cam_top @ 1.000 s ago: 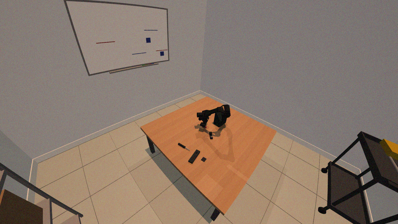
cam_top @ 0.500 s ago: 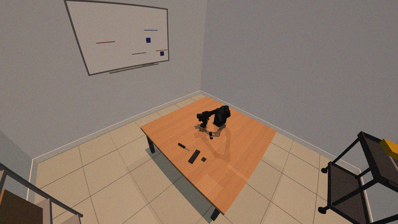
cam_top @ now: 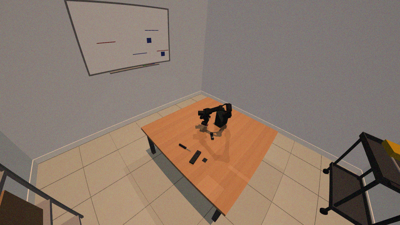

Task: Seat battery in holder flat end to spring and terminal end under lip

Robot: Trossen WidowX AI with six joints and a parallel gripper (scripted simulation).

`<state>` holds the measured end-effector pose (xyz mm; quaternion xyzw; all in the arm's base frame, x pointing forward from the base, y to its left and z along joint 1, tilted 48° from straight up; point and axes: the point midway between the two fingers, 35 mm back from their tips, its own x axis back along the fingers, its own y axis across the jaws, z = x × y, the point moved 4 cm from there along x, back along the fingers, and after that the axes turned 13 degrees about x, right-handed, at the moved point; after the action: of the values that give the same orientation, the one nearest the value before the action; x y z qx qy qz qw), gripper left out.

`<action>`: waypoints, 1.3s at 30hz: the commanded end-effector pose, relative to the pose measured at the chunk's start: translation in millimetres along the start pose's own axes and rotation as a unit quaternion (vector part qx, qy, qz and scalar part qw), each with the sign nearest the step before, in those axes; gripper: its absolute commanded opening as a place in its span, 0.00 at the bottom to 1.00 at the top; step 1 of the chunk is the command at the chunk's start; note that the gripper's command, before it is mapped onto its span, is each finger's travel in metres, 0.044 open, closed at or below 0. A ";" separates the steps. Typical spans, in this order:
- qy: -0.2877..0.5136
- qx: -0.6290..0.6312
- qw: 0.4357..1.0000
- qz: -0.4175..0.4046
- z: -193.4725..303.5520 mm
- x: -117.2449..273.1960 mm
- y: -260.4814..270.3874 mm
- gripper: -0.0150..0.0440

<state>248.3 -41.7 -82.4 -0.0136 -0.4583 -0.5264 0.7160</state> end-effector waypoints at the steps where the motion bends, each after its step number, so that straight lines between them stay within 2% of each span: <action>1: -0.002 0.005 1.000 0.002 0.1 9.0 1.8 0.36; 20: -0.009 -0.280 0.960 0.004 40.9 26.3 85.5 0.36; 35: 0.001 -0.520 0.854 0.002 92.1 34.0 141.9 0.36; 39: 0.003 -0.542 0.841 0.003 98.1 34.5 146.5 0.36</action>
<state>297.7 45.6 59.8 -0.3908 -0.1110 -0.6845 0.6054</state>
